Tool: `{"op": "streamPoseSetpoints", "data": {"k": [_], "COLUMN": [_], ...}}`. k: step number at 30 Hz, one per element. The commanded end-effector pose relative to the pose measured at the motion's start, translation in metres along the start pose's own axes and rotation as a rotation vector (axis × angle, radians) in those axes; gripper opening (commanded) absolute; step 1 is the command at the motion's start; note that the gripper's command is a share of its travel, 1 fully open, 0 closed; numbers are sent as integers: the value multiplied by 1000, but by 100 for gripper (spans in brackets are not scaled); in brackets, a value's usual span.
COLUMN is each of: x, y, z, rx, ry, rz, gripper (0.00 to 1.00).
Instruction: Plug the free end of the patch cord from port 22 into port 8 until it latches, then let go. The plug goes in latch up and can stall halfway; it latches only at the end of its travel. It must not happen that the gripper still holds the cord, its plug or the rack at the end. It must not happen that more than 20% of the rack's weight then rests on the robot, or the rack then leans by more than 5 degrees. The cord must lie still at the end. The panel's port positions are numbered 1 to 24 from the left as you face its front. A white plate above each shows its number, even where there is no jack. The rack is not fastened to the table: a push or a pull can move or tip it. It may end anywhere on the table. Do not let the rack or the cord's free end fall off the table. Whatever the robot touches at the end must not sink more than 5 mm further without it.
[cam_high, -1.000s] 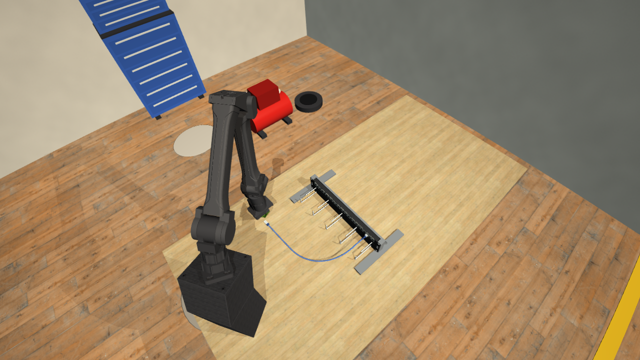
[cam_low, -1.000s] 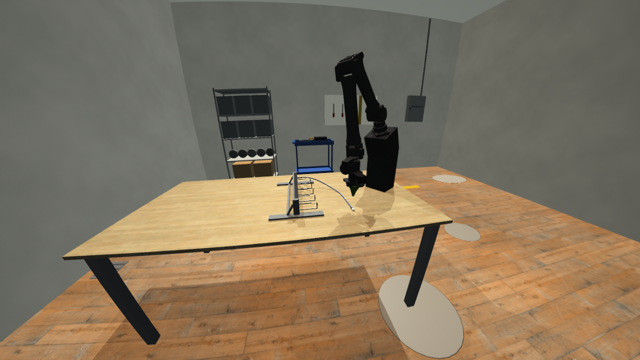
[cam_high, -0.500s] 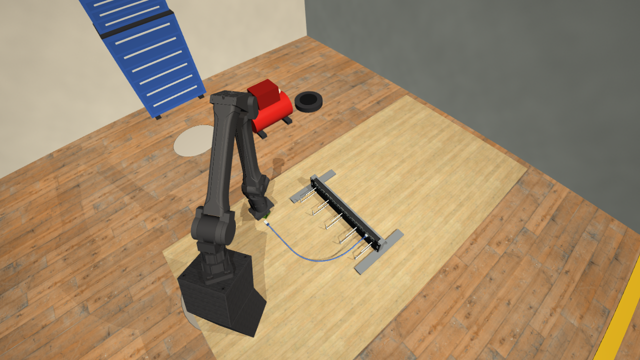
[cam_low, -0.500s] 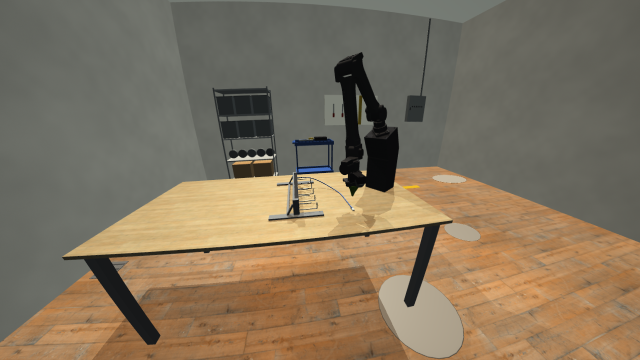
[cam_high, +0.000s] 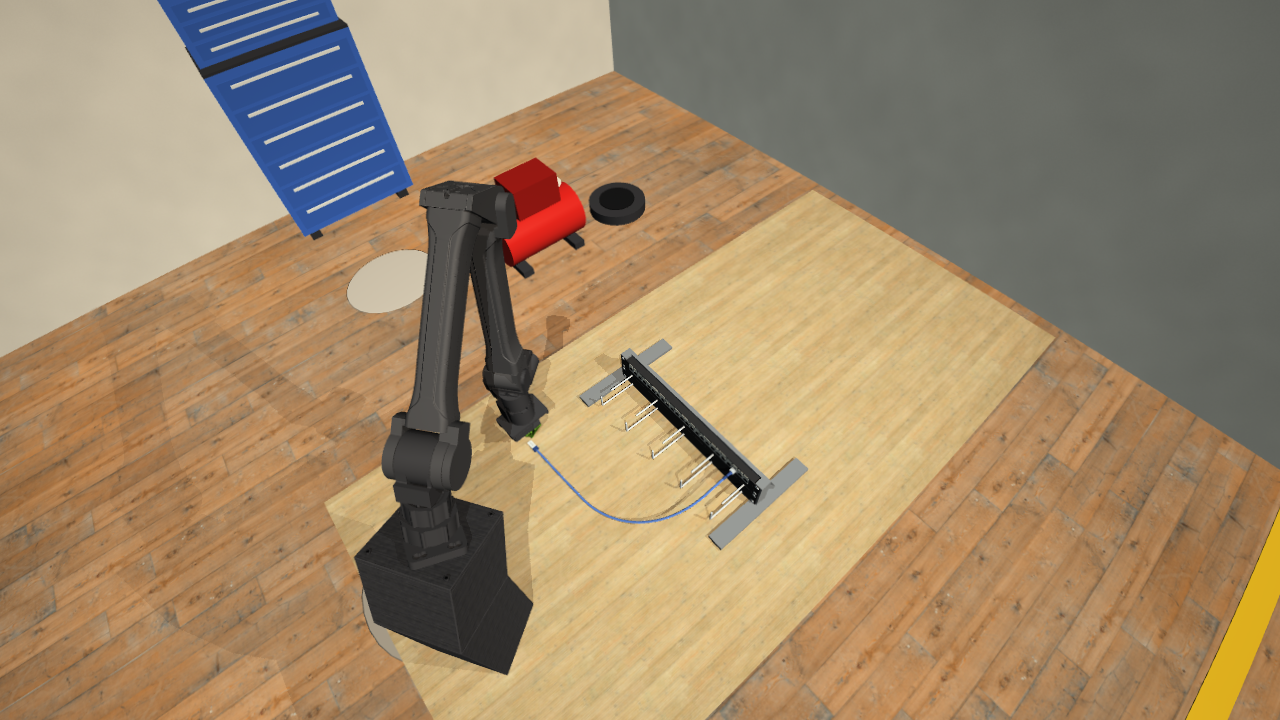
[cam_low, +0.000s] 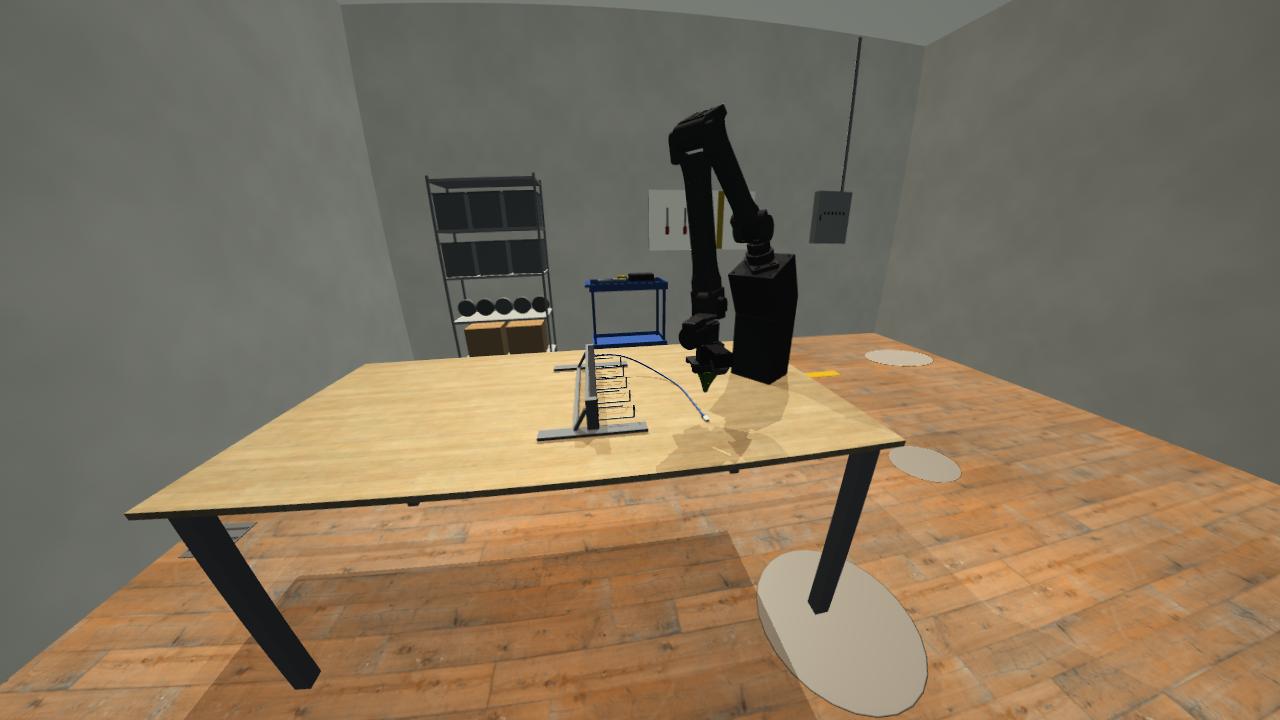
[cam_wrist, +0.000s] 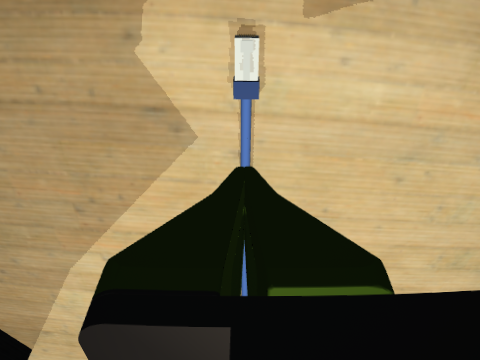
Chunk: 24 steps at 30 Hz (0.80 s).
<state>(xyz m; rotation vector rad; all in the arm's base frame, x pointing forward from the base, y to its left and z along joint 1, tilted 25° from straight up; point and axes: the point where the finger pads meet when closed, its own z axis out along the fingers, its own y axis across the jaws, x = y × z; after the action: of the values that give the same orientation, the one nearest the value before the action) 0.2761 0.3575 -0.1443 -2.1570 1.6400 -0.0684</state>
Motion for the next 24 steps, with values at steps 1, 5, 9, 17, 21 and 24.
{"op": "streamPoseSetpoints", "data": {"k": [1,5,9,17,21,24], "x": [-5,-7,-10,-13,-14,-14], "y": [1,-2,-5,-11,-12,-13], "z": [-6,-6,-7,-8,-8,-8], "rx": [12,16,22,34,36,37], "ry": [-14,-18,-22,-29,-30,-31], "rz": [-24,-24,-24,-21,-21,-20], "gripper": [0,0,0,0,0,0]}}
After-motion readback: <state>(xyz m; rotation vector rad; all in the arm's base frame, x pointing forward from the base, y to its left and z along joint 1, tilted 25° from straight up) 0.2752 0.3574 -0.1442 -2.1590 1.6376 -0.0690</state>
